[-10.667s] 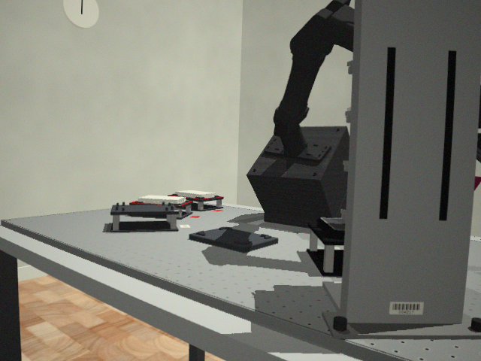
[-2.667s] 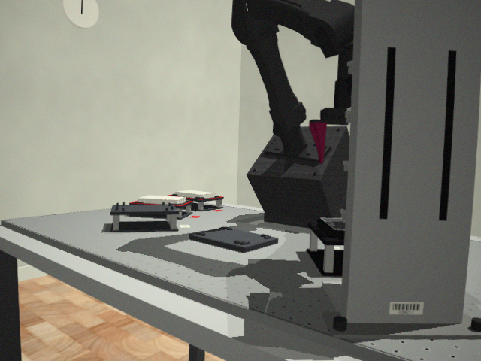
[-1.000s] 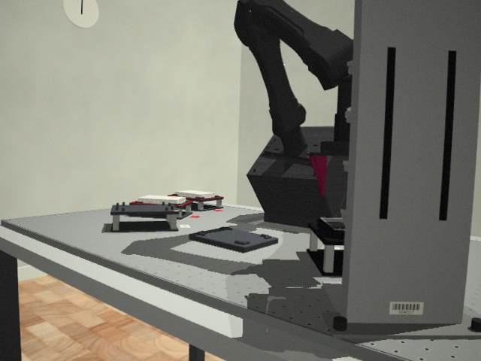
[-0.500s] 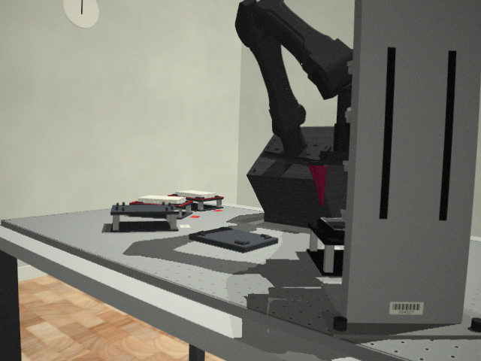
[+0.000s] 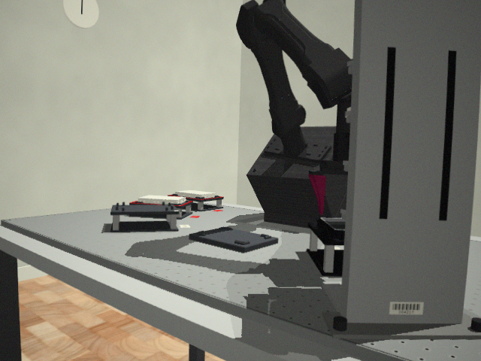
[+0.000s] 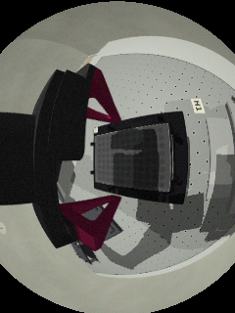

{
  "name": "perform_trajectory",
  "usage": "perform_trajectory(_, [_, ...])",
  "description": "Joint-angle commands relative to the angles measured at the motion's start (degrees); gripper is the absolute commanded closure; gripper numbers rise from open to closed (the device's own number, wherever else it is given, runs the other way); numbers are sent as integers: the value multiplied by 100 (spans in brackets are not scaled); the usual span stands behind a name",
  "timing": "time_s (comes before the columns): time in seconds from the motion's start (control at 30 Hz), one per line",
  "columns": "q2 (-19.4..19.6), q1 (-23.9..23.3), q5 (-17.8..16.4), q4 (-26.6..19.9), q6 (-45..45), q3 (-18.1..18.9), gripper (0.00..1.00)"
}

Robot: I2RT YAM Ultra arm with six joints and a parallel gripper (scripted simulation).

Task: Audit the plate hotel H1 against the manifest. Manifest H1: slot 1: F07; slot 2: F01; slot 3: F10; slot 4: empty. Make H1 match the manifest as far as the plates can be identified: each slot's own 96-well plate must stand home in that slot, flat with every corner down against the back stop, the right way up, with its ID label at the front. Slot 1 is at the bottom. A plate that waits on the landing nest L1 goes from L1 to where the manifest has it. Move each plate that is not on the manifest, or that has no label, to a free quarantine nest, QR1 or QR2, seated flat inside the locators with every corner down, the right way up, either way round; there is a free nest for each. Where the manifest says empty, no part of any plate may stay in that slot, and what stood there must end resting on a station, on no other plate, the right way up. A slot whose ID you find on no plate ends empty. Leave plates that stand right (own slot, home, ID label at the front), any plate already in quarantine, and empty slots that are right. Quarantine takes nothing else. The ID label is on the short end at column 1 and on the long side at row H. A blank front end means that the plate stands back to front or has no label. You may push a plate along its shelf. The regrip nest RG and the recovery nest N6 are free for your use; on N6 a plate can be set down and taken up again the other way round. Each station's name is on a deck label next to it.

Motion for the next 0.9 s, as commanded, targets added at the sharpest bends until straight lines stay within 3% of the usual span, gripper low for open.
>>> perform_trajectory(0.0, [-8,3,-15,122,-64,5,0])
perform_trajectory(0.83, [312,-234,-123,685,-314,-105,0])
perform_trajectory(0.87, [312,-233,-123,682,-313,-103,14])
